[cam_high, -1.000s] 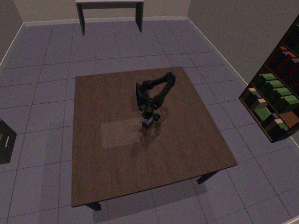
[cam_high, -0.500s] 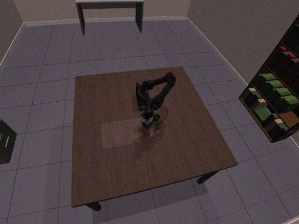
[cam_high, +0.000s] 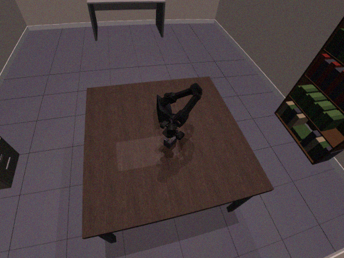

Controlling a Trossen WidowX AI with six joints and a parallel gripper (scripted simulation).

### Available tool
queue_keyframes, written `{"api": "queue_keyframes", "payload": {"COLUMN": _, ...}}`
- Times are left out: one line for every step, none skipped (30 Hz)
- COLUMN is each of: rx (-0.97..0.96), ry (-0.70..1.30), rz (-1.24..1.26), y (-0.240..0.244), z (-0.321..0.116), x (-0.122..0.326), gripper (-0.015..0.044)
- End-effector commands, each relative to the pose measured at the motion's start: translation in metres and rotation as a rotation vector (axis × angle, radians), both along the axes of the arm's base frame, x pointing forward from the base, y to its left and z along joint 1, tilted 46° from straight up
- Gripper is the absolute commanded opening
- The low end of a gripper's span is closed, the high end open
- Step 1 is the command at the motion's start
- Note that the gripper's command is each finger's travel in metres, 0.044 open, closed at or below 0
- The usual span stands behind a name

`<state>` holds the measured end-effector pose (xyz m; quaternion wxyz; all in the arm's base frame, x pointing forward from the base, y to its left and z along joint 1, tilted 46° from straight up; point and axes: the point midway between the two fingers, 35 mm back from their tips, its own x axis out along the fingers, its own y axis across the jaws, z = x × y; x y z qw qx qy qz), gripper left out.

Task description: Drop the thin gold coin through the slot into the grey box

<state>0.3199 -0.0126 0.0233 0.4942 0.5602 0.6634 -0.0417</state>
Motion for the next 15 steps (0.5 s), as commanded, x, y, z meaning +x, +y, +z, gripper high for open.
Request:
{"api": "queue_keyframes", "payload": {"rx": -0.001, "ry": 0.0, "rz": 0.001, "y": 0.0, "z": 0.0, "x": 0.0, "gripper": 0.0157}}
{"api": "queue_keyframes", "payload": {"rx": -0.001, "ry": 0.0, "rz": 0.001, "y": 0.0, "z": 0.0, "x": 0.0, "gripper": 0.0161}}
{"api": "queue_keyframes", "payload": {"rx": -0.001, "ry": 0.0, "rz": 0.001, "y": 0.0, "z": 0.0, "x": 0.0, "gripper": 0.0161}}
{"api": "queue_keyframes", "payload": {"rx": -0.001, "ry": 0.0, "rz": 0.001, "y": 0.0, "z": 0.0, "x": 0.0, "gripper": 0.0161}}
{"api": "queue_keyframes", "payload": {"rx": -0.001, "ry": 0.0, "rz": 0.001, "y": 0.0, "z": 0.0, "x": 0.0, "gripper": 0.0161}}
{"api": "queue_keyframes", "payload": {"rx": -0.001, "ry": 0.0, "rz": 0.001, "y": 0.0, "z": 0.0, "x": 0.0, "gripper": 0.0161}}
{"api": "queue_keyframes", "payload": {"rx": -0.001, "ry": 0.0, "rz": 0.001, "y": 0.0, "z": 0.0, "x": 0.0, "gripper": 0.0161}}
{"api": "queue_keyframes", "payload": {"rx": -0.001, "ry": 0.0, "rz": 0.001, "y": 0.0, "z": 0.0, "x": 0.0, "gripper": 0.0161}}
{"api": "queue_keyframes", "payload": {"rx": -0.001, "ry": 0.0, "rz": 0.001, "y": 0.0, "z": 0.0, "x": 0.0, "gripper": 0.0161}}
{"api": "queue_keyframes", "payload": {"rx": -0.001, "ry": 0.0, "rz": 0.001, "y": 0.0, "z": 0.0, "x": 0.0, "gripper": 0.0161}}
{"api": "queue_keyframes", "payload": {"rx": -0.001, "ry": 0.0, "rz": 0.001, "y": -0.001, "z": 0.001, "x": 0.0, "gripper": 0.0187}}
{"api": "queue_keyframes", "payload": {"rx": -0.001, "ry": 0.0, "rz": 0.0, "y": -0.003, "z": 0.003, "x": 0.0, "gripper": 0.0213}}
{"api": "queue_keyframes", "payload": {"rx": -0.001, "ry": 0.001, "rz": 0.0, "y": -0.007, "z": 0.006, "x": -0.001, "gripper": 0.0239}}
{"api": "queue_keyframes", "payload": {"rx": -0.001, "ry": 0.001, "rz": 0.0, "y": -0.01, "z": 0.01, "x": -0.001, "gripper": 0.0266}}
{"api": "queue_keyframes", "payload": {"rx": -0.001, "ry": 0.001, "rz": 0.0, "y": -0.012, "z": 0.012, "x": -0.002, "gripper": 0.0292}}
